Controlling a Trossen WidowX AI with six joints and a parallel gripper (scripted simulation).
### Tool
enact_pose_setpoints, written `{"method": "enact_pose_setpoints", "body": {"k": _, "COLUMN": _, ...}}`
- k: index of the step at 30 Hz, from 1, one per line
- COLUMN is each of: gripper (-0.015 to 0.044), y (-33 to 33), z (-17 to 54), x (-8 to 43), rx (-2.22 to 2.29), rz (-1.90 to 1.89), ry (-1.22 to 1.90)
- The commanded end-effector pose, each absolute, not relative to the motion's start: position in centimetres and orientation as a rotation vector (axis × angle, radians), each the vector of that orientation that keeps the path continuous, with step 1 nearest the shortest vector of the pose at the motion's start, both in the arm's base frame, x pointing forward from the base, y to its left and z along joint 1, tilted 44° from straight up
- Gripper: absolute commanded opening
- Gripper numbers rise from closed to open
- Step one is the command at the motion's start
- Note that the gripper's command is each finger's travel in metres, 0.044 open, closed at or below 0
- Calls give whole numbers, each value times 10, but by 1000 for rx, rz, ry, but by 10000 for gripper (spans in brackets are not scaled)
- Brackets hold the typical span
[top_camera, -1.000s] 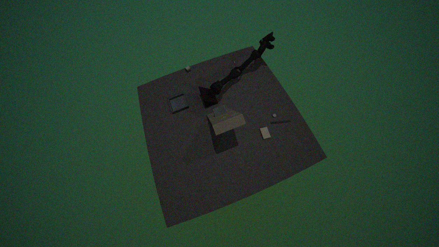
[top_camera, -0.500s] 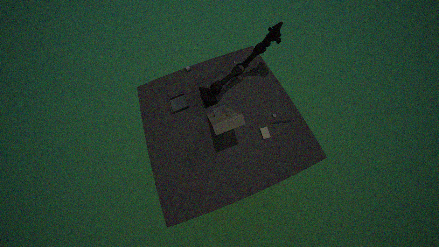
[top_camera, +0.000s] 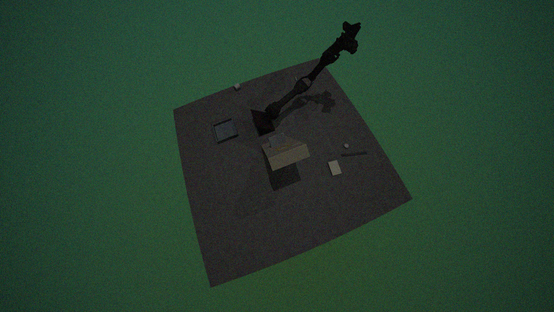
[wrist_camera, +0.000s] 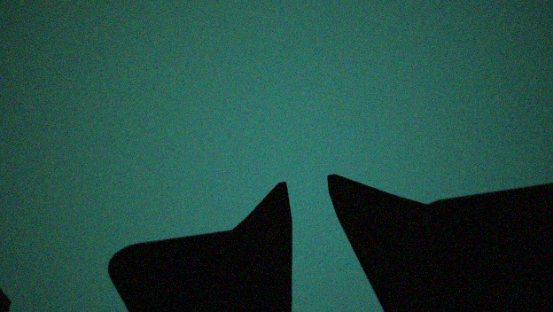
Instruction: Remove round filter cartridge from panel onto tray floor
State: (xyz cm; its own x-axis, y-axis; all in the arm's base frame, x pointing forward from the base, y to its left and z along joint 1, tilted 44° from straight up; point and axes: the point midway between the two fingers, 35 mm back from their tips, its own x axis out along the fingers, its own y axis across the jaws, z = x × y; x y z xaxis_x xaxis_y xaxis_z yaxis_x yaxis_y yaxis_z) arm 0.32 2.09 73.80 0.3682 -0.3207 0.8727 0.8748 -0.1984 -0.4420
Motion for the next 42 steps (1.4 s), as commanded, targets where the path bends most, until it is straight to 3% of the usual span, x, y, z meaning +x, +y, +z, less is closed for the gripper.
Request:
{"method": "enact_pose_setpoints", "body": {"k": 1, "gripper": 106, "y": -31, "z": 719, "x": 56, "rx": -1271, "rz": -1032, "ry": -422}}
{"method": "enact_pose_setpoints", "body": {"k": 11, "gripper": 106, "y": -119, "z": 650, "x": 151, "rx": -980, "rz": -712, "ry": -193}}
{"method": "enact_pose_setpoints", "body": {"k": 22, "gripper": 106, "y": -145, "z": 614, "x": 185, "rx": -890, "rz": -614, "ry": -120}}
{"method": "enact_pose_setpoints", "body": {"k": 34, "gripper": 106, "y": -205, "z": 463, "x": 266, "rx": -349, "rz": -256, "ry": 215}}
{"method": "enact_pose_setpoints", "body": {"k": 42, "gripper": 106, "y": -209, "z": 346, "x": 291, "rx": 189, "rz": -35, "ry": 442}}
